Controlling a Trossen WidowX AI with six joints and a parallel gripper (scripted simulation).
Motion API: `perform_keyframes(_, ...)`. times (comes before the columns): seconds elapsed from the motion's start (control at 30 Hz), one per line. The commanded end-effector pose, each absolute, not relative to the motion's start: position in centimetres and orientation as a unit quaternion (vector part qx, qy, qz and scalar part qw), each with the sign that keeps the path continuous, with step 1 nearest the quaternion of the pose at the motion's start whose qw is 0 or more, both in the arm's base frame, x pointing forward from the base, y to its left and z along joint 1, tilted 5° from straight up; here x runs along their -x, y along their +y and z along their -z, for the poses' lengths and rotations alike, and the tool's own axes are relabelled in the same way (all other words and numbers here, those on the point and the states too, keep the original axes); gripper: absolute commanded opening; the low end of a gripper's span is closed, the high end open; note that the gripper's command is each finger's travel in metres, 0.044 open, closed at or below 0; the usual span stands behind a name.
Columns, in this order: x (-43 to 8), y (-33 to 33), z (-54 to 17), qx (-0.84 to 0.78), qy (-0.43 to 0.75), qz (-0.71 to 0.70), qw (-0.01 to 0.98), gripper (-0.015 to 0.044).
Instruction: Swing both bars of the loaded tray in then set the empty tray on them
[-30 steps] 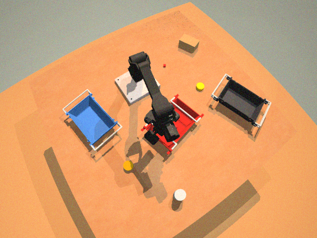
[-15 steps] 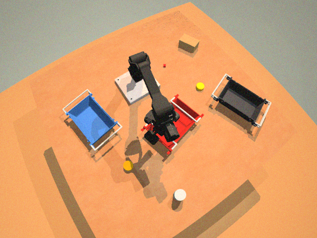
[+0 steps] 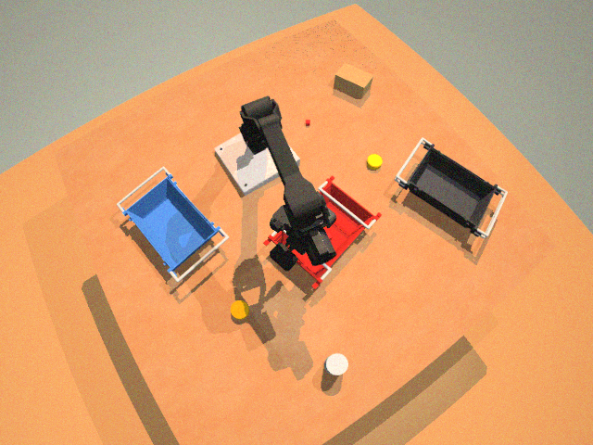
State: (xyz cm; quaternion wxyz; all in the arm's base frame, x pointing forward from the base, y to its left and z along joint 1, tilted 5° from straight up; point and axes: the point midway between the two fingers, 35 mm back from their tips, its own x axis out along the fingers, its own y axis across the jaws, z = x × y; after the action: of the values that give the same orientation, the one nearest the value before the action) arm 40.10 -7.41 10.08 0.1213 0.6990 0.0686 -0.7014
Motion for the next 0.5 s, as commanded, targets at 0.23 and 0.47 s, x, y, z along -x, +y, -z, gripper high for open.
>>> perform_keyframes(0.23, -40.10, -7.41, -10.08, -0.699, 0.069, 0.701, 0.121, 0.0000)
perform_keyframes(0.47, -40.10, -7.41, -10.08, -0.699, 0.069, 0.701, 0.121, 0.0157)
